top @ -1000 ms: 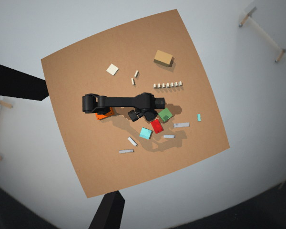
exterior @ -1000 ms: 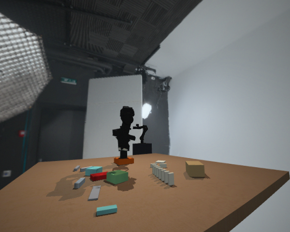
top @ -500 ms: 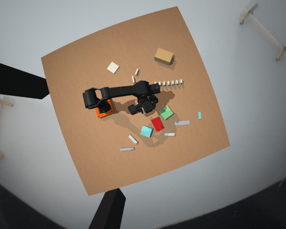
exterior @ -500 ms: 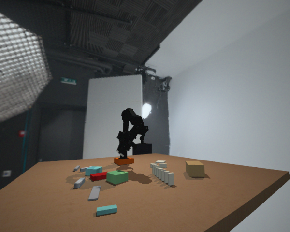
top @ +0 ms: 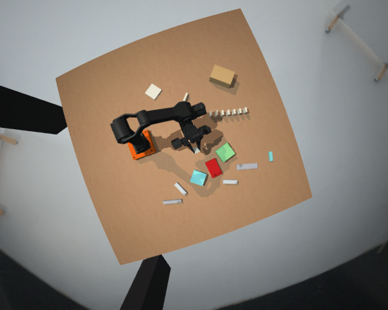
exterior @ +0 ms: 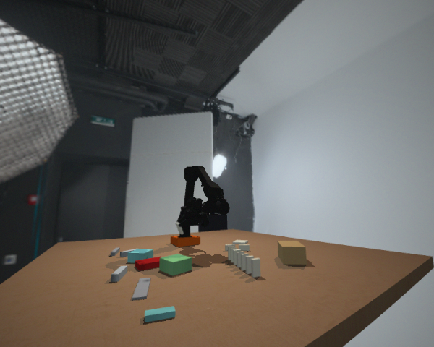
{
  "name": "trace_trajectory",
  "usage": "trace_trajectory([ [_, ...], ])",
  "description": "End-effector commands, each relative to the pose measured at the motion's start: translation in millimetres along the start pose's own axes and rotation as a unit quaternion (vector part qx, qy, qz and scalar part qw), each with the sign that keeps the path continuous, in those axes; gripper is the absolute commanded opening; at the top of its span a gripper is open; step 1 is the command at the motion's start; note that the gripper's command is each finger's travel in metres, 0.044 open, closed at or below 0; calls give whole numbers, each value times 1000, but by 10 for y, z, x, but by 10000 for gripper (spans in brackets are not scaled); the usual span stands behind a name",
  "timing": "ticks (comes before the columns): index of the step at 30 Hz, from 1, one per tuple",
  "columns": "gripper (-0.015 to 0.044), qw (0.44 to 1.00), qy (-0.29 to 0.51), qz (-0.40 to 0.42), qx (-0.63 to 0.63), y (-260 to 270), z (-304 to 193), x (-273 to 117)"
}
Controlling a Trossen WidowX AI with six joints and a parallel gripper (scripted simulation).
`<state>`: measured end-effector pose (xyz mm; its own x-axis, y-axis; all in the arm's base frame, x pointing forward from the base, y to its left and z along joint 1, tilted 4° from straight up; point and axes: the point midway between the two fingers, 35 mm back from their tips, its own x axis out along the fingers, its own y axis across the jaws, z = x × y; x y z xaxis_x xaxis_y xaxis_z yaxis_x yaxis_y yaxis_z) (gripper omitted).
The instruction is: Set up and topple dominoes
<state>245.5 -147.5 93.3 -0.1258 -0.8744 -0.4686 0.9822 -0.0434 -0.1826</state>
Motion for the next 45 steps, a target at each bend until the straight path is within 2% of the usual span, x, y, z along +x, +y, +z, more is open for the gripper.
trace_trajectory([
  [1, 107, 998, -60, 19, 16, -5, 5, -61],
  [10, 107, 978, -183, 79, 57, -20, 31, -262],
  [30, 107, 978, -185, 80, 58, -17, 25, -264],
  [45, 107, 978, -184, 80, 57, 140, -480, 16],
])
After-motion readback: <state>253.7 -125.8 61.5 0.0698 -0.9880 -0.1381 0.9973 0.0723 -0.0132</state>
